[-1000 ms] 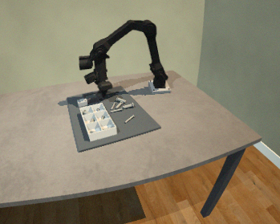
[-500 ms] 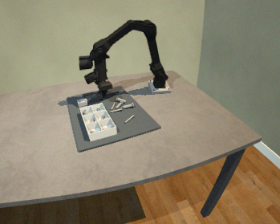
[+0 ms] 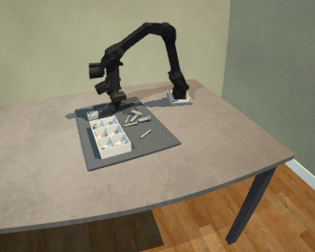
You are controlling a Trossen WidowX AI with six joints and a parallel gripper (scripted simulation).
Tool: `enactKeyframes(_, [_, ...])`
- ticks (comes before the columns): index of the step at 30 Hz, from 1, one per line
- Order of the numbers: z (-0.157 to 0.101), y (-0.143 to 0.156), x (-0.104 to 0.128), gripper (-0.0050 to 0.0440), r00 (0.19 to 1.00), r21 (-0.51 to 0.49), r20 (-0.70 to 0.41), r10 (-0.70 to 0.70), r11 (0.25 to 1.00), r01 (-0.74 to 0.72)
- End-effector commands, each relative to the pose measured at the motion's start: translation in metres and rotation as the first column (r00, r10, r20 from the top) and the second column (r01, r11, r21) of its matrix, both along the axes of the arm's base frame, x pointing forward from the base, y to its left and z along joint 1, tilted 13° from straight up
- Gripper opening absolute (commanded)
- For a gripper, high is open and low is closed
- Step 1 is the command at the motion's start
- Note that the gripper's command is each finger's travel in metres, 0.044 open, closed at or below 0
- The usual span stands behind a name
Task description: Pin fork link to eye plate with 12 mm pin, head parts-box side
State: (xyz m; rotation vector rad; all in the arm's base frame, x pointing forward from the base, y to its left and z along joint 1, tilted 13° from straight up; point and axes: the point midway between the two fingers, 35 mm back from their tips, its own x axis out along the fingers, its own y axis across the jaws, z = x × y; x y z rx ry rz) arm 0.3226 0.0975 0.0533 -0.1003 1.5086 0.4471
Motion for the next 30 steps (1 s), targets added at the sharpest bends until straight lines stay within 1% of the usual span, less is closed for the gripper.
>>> enactKeyframes(1, [0.0040, 0.0005, 0.0007, -0.0050, 1.000, 0.004, 0.013, -0.003, 1.000, 0.003])
enactKeyframes(25, [0.0024, 0.0010, 0.0009, -0.0050, 1.000, 0.004, 0.012, -0.003, 1.000, 0.003])
enactKeyframes(30, [-0.0027, 0.0010, -0.0011, -0.0050, 1.000, 0.001, -0.002, -0.003, 1.000, 0.003])
